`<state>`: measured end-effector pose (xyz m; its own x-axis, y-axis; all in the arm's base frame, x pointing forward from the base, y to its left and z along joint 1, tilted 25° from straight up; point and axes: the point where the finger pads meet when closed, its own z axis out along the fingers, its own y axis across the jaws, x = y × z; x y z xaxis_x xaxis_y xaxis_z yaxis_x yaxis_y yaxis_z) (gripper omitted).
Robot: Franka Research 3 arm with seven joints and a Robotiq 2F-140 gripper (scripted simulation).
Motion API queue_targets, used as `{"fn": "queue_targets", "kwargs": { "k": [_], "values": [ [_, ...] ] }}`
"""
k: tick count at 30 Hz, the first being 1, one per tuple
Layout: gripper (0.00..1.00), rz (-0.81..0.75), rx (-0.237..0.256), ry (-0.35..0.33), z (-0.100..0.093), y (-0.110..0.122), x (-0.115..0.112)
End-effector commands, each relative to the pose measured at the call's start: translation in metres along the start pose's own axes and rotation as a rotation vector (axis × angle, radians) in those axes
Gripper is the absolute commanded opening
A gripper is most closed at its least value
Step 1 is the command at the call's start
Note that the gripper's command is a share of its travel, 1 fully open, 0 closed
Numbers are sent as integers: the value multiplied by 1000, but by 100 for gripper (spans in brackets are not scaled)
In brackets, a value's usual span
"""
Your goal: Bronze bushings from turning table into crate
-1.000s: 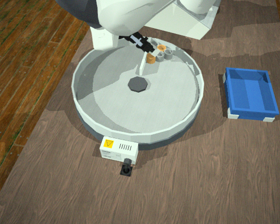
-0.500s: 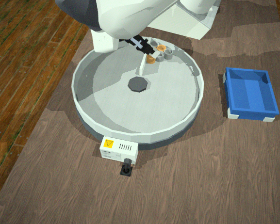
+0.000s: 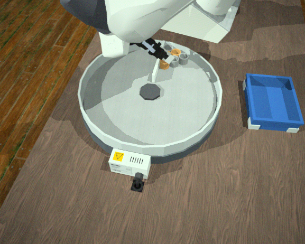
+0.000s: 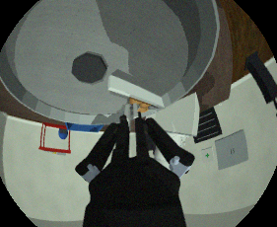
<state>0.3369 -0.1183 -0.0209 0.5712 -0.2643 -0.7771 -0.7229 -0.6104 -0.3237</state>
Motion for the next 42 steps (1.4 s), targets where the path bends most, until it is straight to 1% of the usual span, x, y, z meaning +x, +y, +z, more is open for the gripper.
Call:
{"fn": "queue_targets", "kwargs": {
  "k": [1,14,23,42],
  "values": [
    [6,-5,1,3,0,0,1],
    [6,-5,1,3,1,0,2],
    [6,-5,1,3,9,0,9],
    [6,-5,1,3,9,0,9]
  ]
}}
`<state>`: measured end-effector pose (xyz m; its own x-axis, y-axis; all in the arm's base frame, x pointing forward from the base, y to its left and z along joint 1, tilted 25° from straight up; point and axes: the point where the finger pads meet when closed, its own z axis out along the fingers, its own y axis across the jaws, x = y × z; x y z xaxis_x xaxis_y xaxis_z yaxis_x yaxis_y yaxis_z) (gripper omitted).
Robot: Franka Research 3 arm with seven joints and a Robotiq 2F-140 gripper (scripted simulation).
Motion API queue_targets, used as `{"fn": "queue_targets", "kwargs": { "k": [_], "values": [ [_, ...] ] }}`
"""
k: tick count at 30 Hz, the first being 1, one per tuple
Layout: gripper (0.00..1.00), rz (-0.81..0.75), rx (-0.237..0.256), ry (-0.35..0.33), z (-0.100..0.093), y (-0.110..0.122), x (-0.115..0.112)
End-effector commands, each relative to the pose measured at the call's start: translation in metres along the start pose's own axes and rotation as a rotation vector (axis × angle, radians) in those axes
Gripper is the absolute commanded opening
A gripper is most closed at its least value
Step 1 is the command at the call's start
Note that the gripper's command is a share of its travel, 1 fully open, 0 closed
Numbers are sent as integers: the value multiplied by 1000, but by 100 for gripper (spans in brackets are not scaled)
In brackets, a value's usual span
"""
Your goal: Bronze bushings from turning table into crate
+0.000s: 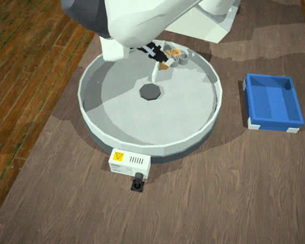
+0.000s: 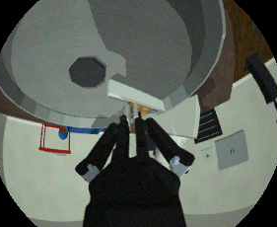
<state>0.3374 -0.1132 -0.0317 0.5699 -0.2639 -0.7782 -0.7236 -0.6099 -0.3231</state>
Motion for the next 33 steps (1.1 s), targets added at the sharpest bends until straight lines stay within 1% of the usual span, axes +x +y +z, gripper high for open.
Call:
{"fn": "queue_targets", "kwargs": {
  "k": [1,16,17,33],
  "values": [
    [6,-7,1,4,0,0,2],
    [6,-7,1,4,0,0,2],
    [0,-7,1,4,0,0,2],
    [0,-7,1,4,0,0,2]
  ]
}}
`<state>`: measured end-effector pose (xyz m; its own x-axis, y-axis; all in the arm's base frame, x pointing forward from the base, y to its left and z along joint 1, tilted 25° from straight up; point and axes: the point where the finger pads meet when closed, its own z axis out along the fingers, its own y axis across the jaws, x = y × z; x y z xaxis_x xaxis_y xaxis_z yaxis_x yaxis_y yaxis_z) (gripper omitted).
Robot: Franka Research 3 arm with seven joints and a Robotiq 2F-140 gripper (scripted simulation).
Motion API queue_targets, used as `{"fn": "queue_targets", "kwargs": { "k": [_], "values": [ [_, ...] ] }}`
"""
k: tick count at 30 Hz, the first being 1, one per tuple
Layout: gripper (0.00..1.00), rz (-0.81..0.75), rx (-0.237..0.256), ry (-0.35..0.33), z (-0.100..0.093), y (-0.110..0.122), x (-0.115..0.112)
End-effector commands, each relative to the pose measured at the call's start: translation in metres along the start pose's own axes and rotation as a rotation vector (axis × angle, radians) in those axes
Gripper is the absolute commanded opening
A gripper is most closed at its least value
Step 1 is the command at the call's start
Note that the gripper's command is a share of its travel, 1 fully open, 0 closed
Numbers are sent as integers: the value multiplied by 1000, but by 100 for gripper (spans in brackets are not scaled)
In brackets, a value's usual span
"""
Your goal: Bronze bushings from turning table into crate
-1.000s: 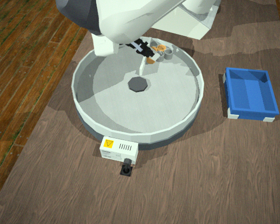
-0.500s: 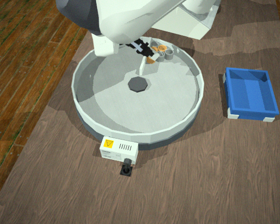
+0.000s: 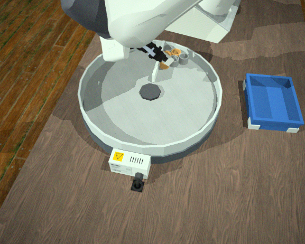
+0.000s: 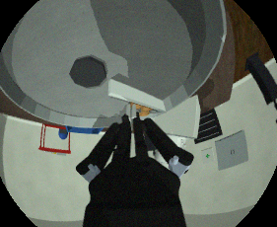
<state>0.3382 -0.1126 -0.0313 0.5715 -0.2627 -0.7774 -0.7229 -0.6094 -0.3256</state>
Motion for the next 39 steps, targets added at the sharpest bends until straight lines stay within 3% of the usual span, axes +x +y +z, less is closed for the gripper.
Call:
{"fn": "queue_targets", "kwargs": {
  "k": [1,30,39],
  "values": [
    [0,-4,-1,4,0,1,2],
    [0,-4,-1,4,0,1,2],
    [0,-4,-1,4,-12,1,-8]
  ]
}}
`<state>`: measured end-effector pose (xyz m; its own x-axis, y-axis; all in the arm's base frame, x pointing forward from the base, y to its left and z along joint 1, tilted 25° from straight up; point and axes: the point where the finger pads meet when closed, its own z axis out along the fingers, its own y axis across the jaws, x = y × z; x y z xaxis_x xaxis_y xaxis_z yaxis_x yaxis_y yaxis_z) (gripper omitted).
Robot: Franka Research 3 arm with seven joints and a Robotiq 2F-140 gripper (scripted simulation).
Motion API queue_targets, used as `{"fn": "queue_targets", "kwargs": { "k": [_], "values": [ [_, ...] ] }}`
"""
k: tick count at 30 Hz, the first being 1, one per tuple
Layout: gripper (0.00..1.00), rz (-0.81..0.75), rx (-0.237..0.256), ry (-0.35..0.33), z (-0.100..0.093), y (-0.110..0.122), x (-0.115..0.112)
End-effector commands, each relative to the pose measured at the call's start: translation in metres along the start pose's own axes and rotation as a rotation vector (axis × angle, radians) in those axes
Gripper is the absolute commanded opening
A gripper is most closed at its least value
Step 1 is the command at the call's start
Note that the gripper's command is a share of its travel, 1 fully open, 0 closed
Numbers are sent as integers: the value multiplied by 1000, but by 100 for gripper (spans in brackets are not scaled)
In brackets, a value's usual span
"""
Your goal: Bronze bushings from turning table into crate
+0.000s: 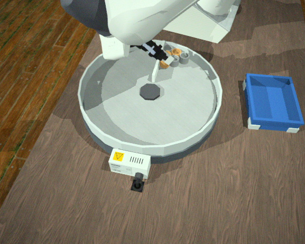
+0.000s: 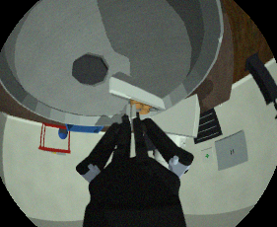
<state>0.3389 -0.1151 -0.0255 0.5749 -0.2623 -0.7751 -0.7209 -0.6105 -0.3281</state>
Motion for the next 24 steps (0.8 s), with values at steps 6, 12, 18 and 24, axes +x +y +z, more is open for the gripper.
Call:
{"fn": "queue_targets", "kwargs": {
  "k": [6,12,18,24],
  "values": [
    [0,-1,0,2,-28,3,-23],
    [0,-1,0,2,-43,3,-35],
    [0,-1,0,2,-45,3,-37],
    [0,-1,0,2,-45,3,-37]
  ]
}}
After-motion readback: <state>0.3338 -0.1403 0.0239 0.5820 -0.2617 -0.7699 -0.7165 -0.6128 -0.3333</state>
